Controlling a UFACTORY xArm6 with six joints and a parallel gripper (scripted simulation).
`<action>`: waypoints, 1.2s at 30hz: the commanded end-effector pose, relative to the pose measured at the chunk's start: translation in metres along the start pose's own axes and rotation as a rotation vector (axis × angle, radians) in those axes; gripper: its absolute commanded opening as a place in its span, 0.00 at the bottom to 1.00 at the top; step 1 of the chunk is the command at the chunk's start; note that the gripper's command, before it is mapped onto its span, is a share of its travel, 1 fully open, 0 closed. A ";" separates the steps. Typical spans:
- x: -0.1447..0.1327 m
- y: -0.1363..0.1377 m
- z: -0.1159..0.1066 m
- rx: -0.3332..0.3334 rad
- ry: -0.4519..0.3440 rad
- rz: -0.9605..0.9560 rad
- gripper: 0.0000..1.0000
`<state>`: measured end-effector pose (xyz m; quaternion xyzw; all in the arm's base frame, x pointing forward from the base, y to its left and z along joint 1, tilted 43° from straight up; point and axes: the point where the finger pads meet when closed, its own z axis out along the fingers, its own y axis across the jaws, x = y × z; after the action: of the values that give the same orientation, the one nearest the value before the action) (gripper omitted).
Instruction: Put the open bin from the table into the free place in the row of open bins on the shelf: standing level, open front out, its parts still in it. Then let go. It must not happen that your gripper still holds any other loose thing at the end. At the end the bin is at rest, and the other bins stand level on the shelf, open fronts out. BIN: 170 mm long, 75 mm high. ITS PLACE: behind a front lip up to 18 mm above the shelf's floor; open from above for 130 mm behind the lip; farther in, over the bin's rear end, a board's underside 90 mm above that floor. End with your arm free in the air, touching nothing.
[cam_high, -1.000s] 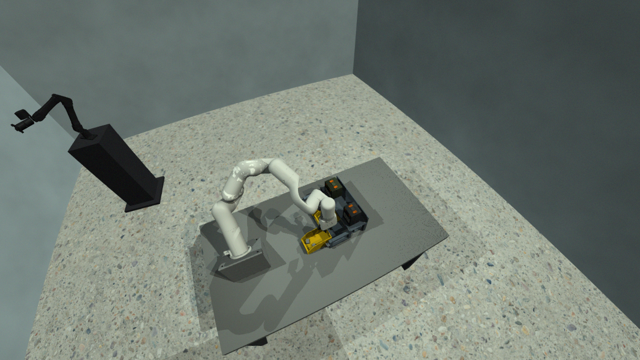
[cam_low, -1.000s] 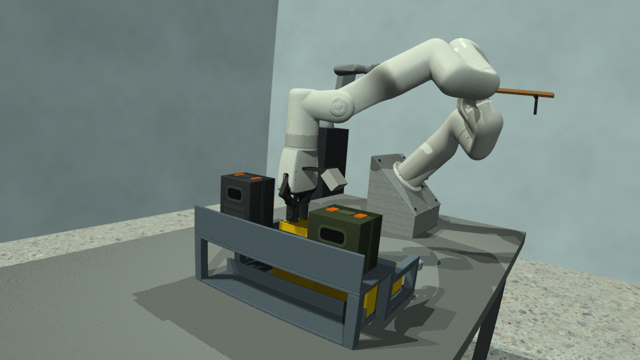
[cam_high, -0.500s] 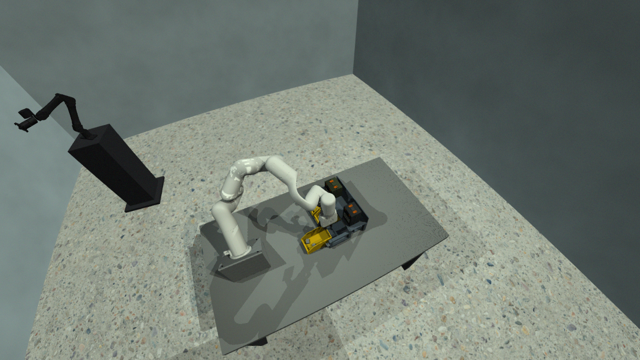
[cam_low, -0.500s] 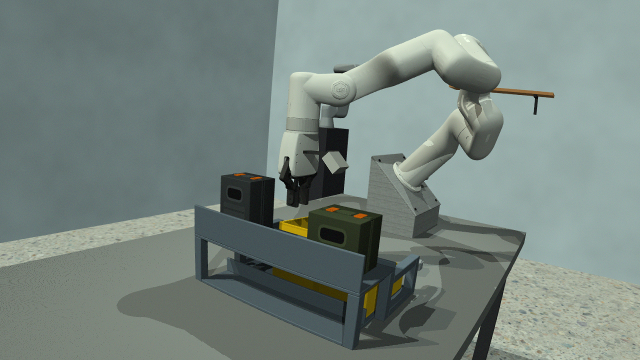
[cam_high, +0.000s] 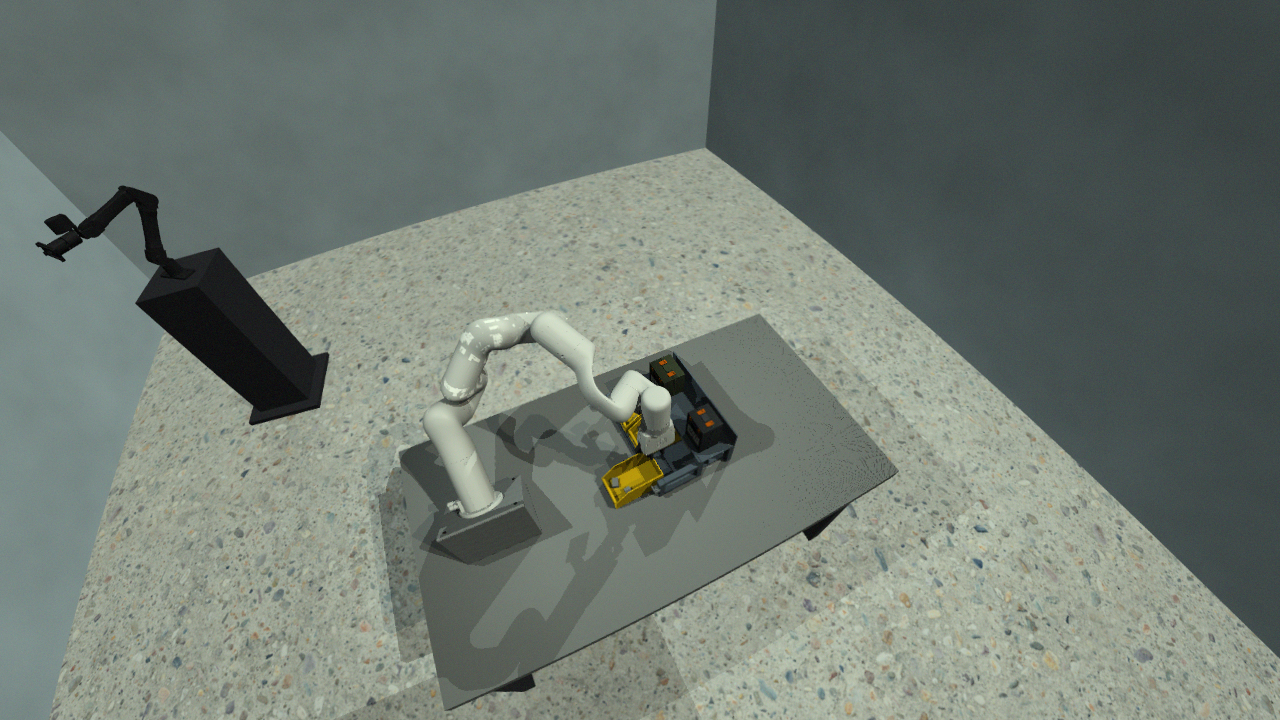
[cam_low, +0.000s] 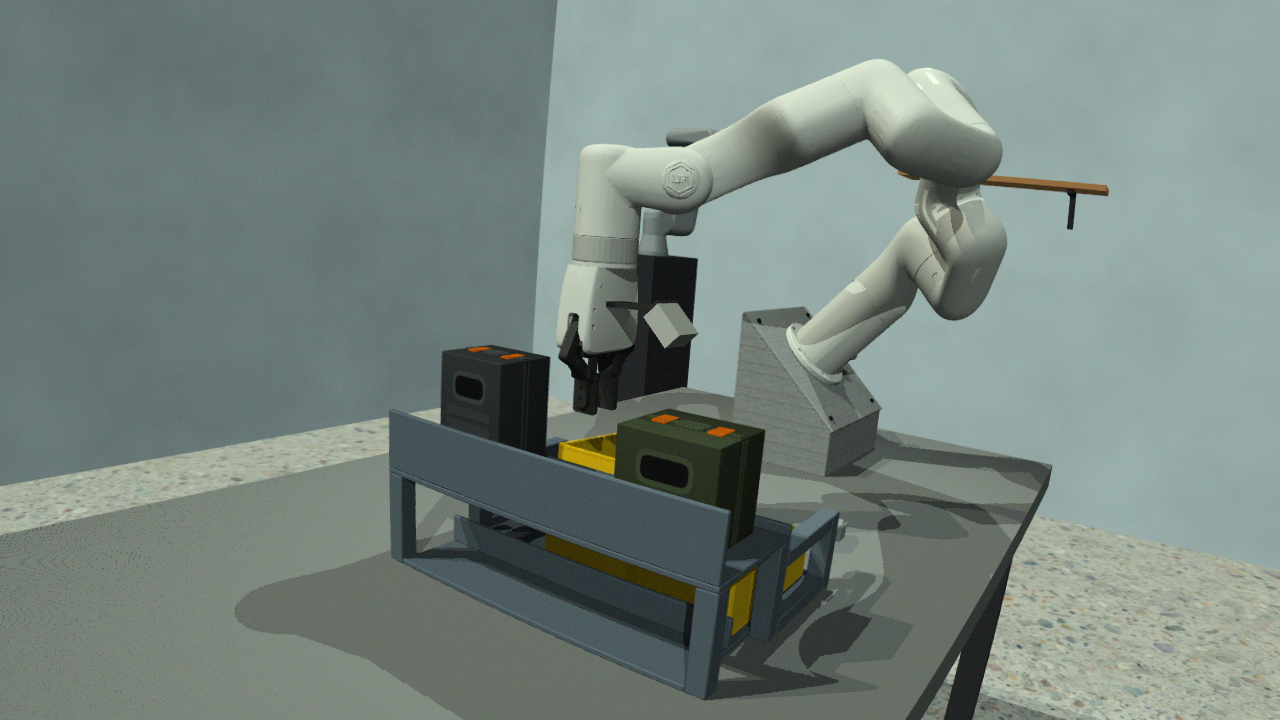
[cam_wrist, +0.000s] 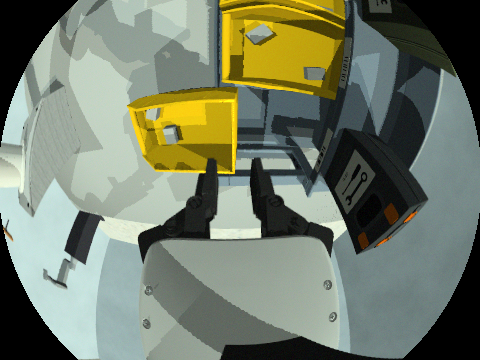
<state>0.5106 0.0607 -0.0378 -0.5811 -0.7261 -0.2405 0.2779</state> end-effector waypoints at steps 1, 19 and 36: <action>0.000 -0.009 0.000 -0.004 -0.002 -0.001 0.33; 0.000 -0.067 0.011 -0.004 -0.002 -0.002 0.33; 0.000 -0.117 0.020 -0.004 -0.002 -0.002 0.33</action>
<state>0.4129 0.0518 -0.0530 -0.5808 -0.7267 -0.2410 0.2766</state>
